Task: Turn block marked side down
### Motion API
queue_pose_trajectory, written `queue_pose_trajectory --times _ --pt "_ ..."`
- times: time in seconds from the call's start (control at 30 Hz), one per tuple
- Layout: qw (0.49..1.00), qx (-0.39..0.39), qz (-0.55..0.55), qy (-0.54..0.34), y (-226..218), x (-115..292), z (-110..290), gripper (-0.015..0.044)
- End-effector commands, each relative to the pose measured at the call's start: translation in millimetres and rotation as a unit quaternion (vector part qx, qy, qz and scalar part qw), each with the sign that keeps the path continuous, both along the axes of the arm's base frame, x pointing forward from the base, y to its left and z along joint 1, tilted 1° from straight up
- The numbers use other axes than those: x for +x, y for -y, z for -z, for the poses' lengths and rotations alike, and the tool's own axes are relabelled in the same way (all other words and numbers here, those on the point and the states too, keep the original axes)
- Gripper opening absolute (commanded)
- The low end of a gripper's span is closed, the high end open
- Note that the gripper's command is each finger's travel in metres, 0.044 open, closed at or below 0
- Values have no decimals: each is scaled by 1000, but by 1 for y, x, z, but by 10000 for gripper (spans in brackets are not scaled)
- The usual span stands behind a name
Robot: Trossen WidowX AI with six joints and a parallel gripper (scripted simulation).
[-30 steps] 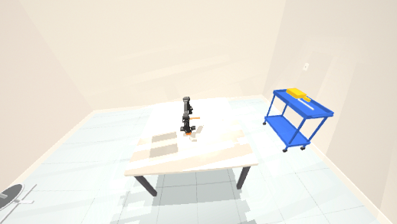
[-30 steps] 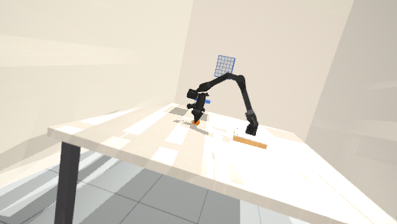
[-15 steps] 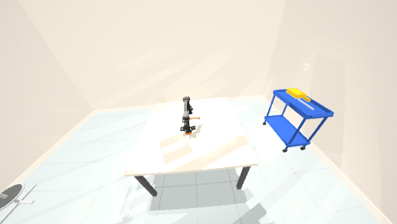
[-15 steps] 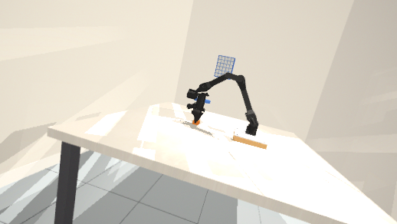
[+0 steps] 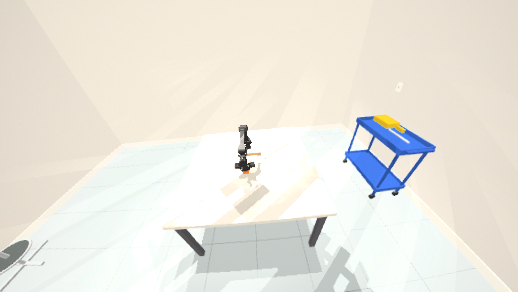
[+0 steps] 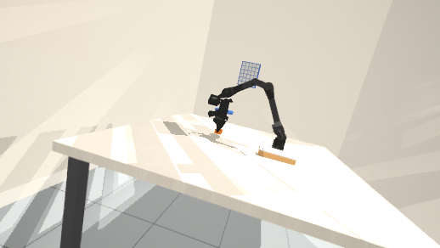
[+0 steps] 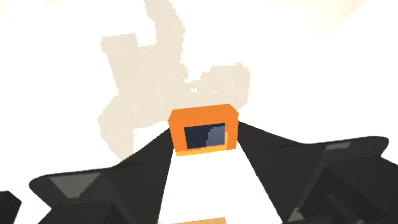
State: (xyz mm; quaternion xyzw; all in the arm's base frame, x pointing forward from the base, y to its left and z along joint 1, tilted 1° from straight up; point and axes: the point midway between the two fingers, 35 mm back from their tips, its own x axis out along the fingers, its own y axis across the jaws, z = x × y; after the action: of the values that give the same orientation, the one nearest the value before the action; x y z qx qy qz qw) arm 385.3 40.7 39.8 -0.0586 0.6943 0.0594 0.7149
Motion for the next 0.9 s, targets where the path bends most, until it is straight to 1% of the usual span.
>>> queue_pose_trajectory --times 0.0,0.87 --pt "1000 5 3 19 0 1 1 0" --pt "978 37 3 206 0 0 9 0"
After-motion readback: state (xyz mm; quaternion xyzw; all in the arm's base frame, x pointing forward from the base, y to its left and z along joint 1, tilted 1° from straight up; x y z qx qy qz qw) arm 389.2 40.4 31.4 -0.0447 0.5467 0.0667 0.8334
